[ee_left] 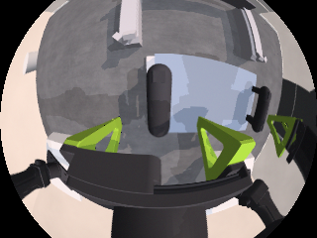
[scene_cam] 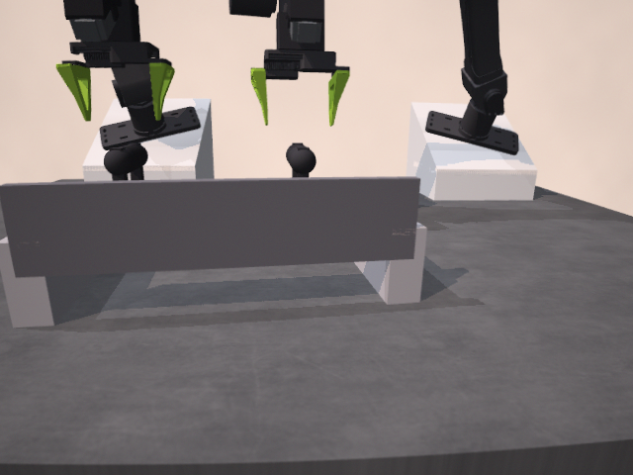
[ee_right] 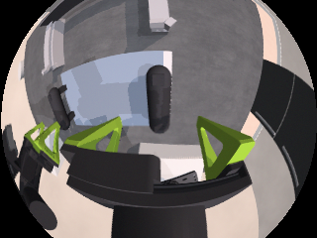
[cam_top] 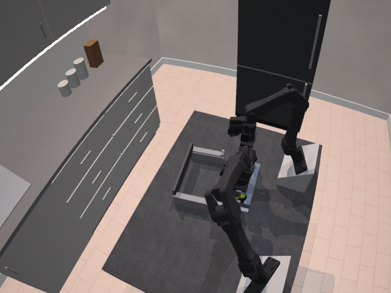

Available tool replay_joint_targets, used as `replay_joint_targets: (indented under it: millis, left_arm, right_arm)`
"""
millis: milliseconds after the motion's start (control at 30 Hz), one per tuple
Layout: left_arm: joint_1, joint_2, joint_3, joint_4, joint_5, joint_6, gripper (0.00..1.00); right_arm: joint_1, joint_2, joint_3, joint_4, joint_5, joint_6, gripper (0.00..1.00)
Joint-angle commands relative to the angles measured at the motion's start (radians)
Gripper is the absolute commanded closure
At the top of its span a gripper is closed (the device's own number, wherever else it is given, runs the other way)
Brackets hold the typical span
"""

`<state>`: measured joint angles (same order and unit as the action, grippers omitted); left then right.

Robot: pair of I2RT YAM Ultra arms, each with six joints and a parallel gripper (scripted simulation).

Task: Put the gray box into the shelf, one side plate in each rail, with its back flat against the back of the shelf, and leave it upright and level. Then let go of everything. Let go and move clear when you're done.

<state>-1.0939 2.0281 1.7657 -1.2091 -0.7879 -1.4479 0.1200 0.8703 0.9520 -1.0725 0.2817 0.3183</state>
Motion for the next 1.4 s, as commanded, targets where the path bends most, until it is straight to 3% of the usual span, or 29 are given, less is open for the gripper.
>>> replay_joint_targets:
  millis: [0,267,300,1000,1100,1367]
  left_arm:
    - [-0.035,-0.036,0.040,-0.034,-0.017,-0.013,0.00]
    - [-0.035,-0.029,0.043,-0.038,-0.017,-0.015,0.00]
    - [-0.029,-0.031,-0.021,0.027,-0.018,0.025,0.00]
    - [0.081,-0.031,-0.164,0.292,-0.002,0.170,0.00]
    - [0.074,-0.007,-0.145,0.294,-0.006,0.164,0.00]
    - [0.069,-0.029,-0.119,0.285,-0.006,0.160,0.00]
  right_arm:
    - [0.020,0.010,-0.013,-0.004,0.007,0.007,0.00]
    - [-0.029,-0.001,-0.046,0.080,-0.018,-0.031,0.00]
    - [-0.034,-0.007,-0.056,0.093,-0.020,-0.035,0.00]
    - [-0.117,0.106,-0.193,0.327,-0.066,-0.108,0.00]
    - [-0.110,0.072,-0.130,0.287,-0.060,-0.100,0.00]
    - [-0.108,0.066,-0.139,0.291,-0.055,-0.099,0.00]
